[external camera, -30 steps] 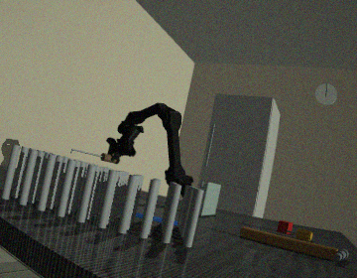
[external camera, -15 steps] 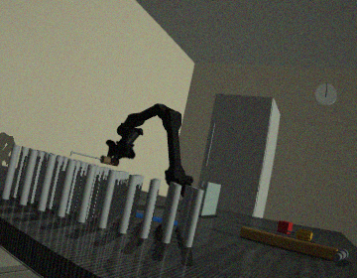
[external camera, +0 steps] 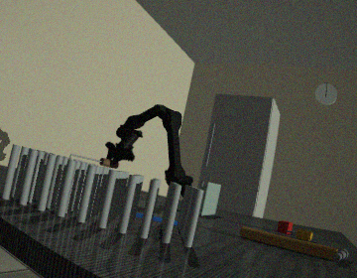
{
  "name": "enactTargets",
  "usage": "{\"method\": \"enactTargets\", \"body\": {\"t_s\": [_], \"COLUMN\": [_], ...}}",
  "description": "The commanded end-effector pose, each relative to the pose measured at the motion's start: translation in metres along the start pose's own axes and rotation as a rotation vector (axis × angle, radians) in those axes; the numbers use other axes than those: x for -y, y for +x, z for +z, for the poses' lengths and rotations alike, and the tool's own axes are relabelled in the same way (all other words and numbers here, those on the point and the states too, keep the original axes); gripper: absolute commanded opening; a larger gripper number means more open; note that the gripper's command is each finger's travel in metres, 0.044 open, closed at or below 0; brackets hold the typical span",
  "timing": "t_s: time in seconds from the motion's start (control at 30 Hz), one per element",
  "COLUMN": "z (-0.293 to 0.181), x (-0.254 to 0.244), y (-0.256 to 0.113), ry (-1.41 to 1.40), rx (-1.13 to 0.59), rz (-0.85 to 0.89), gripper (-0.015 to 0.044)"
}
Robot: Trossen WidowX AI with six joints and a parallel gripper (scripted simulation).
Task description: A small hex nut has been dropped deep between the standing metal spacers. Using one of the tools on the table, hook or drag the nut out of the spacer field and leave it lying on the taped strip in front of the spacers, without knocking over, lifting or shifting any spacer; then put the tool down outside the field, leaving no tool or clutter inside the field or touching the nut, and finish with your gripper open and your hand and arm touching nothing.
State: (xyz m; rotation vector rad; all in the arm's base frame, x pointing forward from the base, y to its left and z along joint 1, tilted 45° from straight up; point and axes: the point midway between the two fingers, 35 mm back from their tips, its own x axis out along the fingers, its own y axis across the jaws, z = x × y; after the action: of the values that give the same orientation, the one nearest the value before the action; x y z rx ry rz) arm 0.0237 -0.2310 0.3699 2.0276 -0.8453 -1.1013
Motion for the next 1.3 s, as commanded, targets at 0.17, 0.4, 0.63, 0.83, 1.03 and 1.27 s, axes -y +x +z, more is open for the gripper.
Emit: {"method": "enactTargets", "body": {"t_s": [0.17, 0.4, 0.63, 0.83, 1.03, 1.27], "z": [0.003, 0.006, 0.008, 0.01, 0.012, 0.015], "x": [0.001, 0.001, 0.002, 0.003, 0.003, 0.004], "y": [0.006, 0.011, 0.015, 0.019, 0.023, 0.027], "ry": [0.004, 0.004, 0.004, 0.005, 0.005, 0.005], "rx": [-0.002, -0.002, -0.002, -0.002, -0.003, -0.003], "rz": [-0.001, -0.001, -0.001, 0.0, 0.0, 0.0], "gripper": [0.0, 0.0, 0.0, 0.0, 0.0, 0.0]}}
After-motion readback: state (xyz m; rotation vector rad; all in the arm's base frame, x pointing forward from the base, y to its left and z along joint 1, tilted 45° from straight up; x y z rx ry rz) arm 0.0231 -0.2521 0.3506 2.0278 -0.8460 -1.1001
